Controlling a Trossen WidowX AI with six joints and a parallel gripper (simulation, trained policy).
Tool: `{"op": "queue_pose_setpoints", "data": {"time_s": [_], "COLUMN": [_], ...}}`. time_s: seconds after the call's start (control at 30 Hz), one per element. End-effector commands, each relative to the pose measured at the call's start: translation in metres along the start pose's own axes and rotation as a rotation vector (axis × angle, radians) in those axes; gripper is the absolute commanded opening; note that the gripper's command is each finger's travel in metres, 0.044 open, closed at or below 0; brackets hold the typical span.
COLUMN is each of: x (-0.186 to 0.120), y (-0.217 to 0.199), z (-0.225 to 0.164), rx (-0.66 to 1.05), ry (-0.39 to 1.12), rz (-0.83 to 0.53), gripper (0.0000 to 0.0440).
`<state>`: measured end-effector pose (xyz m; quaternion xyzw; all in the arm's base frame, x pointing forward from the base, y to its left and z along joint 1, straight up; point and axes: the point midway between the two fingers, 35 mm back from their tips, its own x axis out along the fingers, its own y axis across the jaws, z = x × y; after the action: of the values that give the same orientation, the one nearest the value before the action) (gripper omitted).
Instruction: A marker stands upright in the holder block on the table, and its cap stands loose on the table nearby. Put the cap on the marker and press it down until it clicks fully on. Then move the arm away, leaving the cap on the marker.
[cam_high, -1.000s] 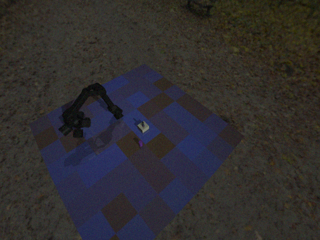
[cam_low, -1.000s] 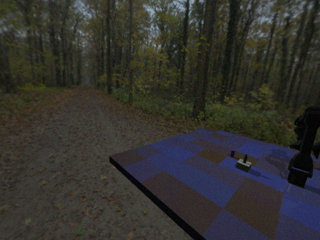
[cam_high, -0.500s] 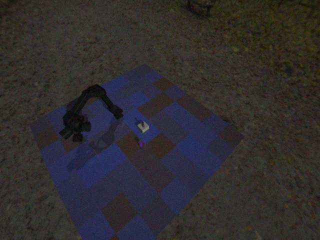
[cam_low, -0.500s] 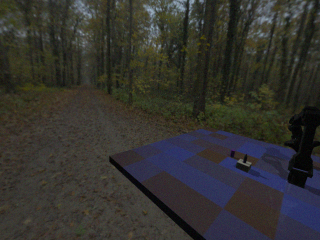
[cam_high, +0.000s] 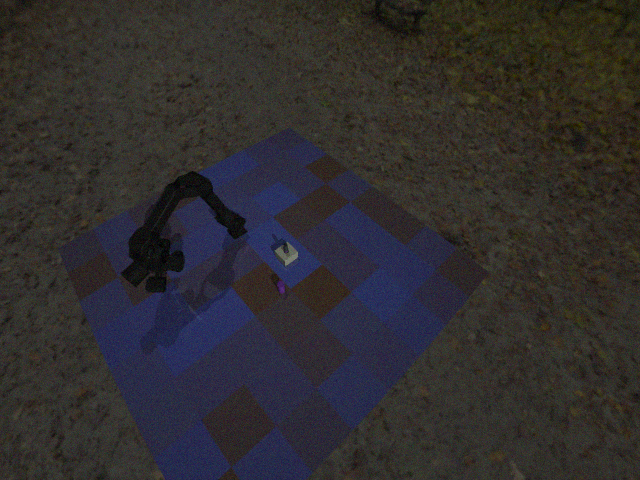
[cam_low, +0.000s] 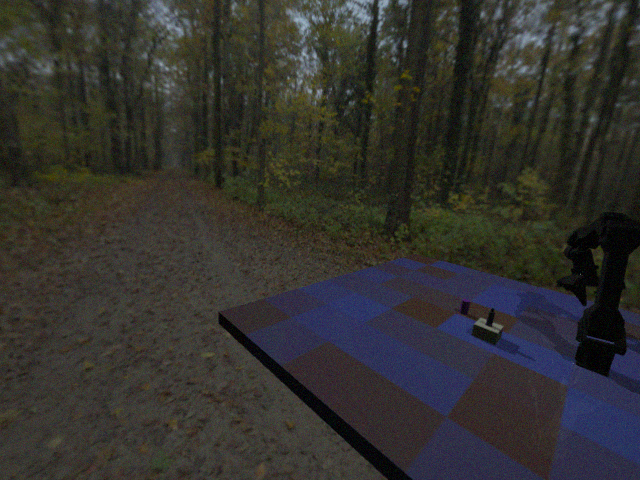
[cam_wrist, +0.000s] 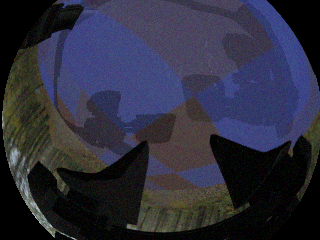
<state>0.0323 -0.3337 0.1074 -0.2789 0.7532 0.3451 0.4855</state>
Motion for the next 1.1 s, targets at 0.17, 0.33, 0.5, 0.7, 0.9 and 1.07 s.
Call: {"op": "queue_pose_setpoints", "data": {"time_s": [0.17, 0.33, 0.5, 0.7, 0.9, 1.07], "x": [-0.005, -0.01, -0.015, -0.022, -0.029, -0.035], "y": [-0.022, -0.033, -0.044, -0.056, -0.069, -0.079], "z": [0.01, 0.016, 0.023, 0.033, 0.043, 0.053], "rx": [0.015, 0.025, 0.034, 0.045, 0.056, 0.065], "ry": [-0.002, -0.001, -0.002, -0.004, -0.009, -0.014], "rz": [-0.039, -0.062, -0.085, -0.112, -0.137, -0.157], "gripper": [0.0298, 0.0299, 0.03, 0.0301, 0.0301, 0.0302]}}
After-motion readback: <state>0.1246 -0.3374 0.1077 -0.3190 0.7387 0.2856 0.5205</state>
